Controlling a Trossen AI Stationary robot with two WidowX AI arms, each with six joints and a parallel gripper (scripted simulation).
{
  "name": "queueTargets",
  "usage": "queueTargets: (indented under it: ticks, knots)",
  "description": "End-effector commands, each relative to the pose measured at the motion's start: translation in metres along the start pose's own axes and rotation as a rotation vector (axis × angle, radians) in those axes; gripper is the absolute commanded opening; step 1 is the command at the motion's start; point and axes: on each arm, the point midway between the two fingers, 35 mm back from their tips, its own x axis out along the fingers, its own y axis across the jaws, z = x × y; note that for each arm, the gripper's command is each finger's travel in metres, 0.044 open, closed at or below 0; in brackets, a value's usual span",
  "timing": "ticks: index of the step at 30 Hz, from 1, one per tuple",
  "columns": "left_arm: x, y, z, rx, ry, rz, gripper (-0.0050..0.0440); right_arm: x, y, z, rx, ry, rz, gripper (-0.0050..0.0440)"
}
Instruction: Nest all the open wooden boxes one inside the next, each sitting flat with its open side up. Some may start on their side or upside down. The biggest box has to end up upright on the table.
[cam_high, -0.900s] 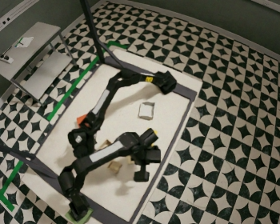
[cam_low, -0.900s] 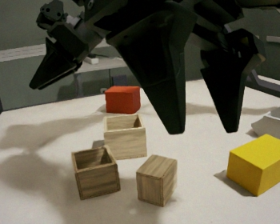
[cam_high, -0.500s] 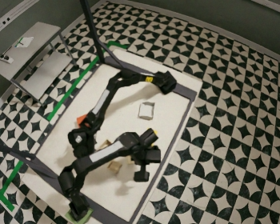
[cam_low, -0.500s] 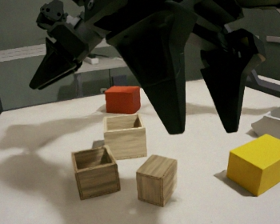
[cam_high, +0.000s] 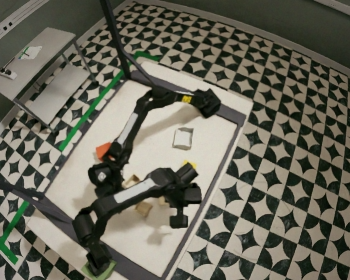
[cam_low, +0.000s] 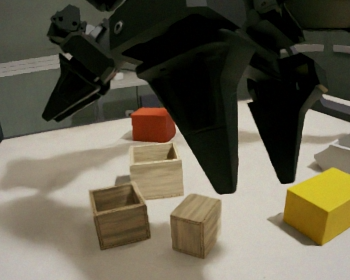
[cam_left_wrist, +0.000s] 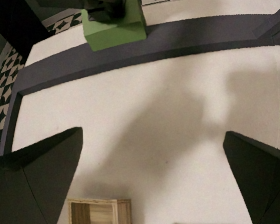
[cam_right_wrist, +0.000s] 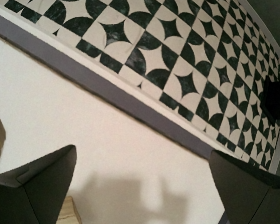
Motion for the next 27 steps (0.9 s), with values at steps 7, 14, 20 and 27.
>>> queueTargets:
  ticks: [7, 14, 20, 27]
  knots:
    - [-0.041, -0.01, -0.049, 0.218, 0.161, -0.14, 0.04, 0.011, 0.003, -0.018, -0.209, -0.084, 0.101, 0.04]
    - [-0.08, -0.015, -0.114, 0.365, 0.344, -0.289, 0.04, 0.027, 0.003, -0.049, -0.41, -0.145, 0.182, 0.04]
    - [-0.112, 0.001, -0.168, 0.37, 0.529, -0.346, 0.04, 0.037, 0.01, -0.082, -0.521, -0.178, 0.277, 0.04]
    - [-0.148, 0.036, -0.196, 0.345, 0.641, -0.354, 0.04, 0.019, 0.018, -0.107, -0.58, -0.252, 0.387, 0.04]
